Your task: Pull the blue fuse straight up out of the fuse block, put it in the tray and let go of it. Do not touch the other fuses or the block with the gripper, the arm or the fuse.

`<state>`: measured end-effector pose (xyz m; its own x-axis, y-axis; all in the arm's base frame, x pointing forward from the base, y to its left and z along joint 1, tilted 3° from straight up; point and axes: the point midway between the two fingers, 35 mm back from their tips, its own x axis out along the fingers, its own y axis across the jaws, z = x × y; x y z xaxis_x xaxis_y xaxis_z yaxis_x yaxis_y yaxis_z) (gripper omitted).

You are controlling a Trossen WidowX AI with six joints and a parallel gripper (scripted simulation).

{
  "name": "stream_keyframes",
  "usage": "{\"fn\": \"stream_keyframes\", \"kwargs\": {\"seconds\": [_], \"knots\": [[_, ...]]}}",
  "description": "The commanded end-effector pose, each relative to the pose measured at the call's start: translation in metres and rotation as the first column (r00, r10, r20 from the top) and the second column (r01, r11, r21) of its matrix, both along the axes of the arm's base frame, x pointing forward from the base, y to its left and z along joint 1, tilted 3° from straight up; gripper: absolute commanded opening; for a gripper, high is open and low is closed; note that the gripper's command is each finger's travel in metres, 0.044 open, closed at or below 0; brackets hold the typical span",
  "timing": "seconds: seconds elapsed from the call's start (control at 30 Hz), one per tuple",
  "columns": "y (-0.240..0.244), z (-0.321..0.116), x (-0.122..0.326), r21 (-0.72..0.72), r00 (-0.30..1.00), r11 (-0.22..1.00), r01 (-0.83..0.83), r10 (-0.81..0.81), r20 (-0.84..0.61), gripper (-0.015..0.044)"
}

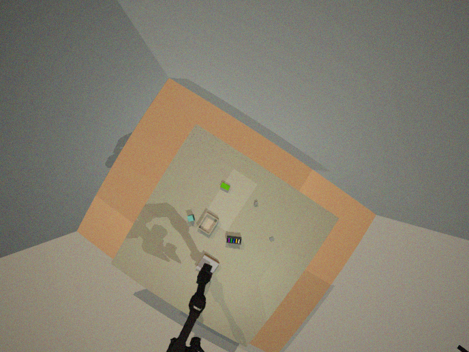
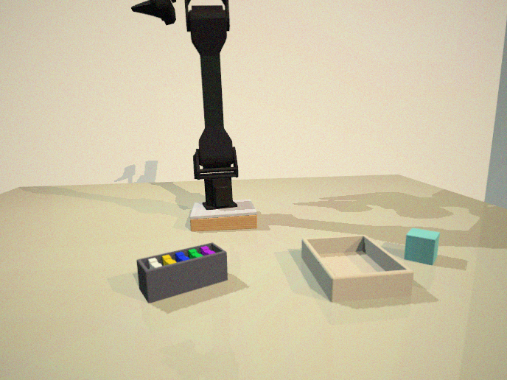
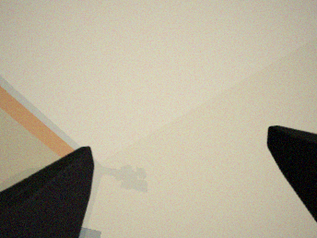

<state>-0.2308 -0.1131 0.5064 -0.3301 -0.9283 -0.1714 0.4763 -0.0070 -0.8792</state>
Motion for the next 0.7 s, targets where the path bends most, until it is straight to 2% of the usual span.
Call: {"fn": "stream_keyframes", "kwargs": {"seconds": [0.0,0.2,0.4,0.67], "knots": [[0.002,-0.001,-0.002,0.001,1.000,1.000,0.010,-0.010,0.004,0.0374],[0.071,-0.024,-0.042,0.029,0.939,0.949,0.315,-0.316,0.138,0.0216],[0.162,-0.054,-0.060,0.073,0.742,0.783,0.617,-0.610,0.277,0.0064],[0.273,-0.093,-0.040,0.142,0.375,0.469,0.872,-0.825,0.423,0.0064]]}}
